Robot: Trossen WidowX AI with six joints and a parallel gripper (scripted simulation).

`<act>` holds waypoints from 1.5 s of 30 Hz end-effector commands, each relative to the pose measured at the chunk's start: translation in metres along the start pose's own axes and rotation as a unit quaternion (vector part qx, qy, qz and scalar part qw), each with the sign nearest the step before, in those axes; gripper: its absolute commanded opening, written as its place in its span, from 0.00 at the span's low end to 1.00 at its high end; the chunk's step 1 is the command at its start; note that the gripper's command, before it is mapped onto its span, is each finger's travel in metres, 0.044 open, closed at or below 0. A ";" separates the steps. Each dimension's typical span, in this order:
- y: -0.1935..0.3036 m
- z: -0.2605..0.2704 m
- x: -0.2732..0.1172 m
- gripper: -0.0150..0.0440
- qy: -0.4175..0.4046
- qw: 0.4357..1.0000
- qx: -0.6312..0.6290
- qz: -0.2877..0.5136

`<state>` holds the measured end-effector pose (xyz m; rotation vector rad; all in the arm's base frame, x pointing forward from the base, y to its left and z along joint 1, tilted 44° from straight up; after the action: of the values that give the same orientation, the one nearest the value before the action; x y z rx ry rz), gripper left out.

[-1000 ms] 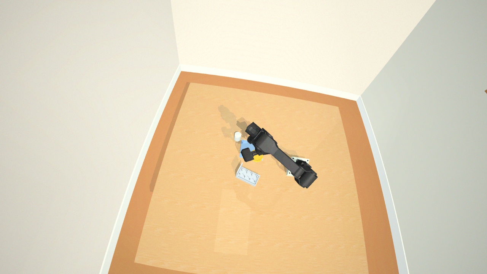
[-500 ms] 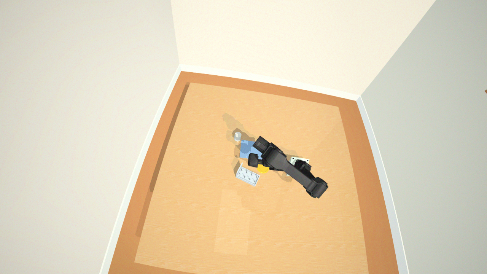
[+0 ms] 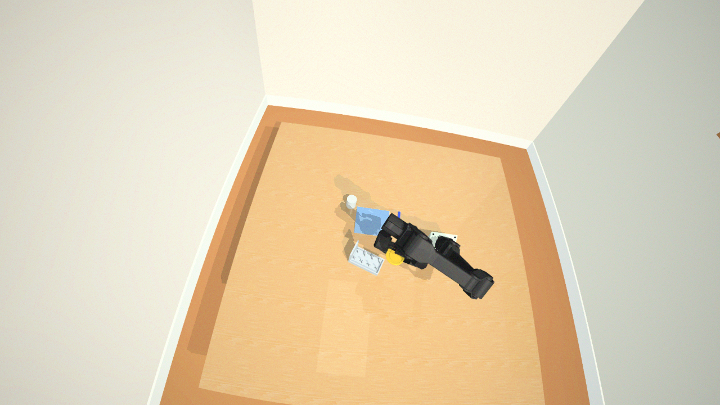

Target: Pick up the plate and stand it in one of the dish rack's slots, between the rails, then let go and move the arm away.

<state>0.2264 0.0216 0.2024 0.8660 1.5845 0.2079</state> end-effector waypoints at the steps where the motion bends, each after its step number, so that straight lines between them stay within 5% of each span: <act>1: -0.003 -0.002 0.008 0.25 -0.002 1.000 -0.016 -0.024; 20: -0.024 0.005 0.061 0.25 -0.057 0.956 -0.208 -0.201; 45: -0.022 0.016 0.104 0.25 -0.197 0.824 -0.407 -0.340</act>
<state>0.2355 0.0631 0.1071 -0.2853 1.1820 0.1564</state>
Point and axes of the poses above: the point midway between the two fingers, 35 mm back from their tips, its own x axis out along the fingers, its own z axis across the jaws, y = z × x, the point moved 1 cm from there along -x, back along the fingers, and after that the axes turned 14 degrees about x, right-handed, at the moved point
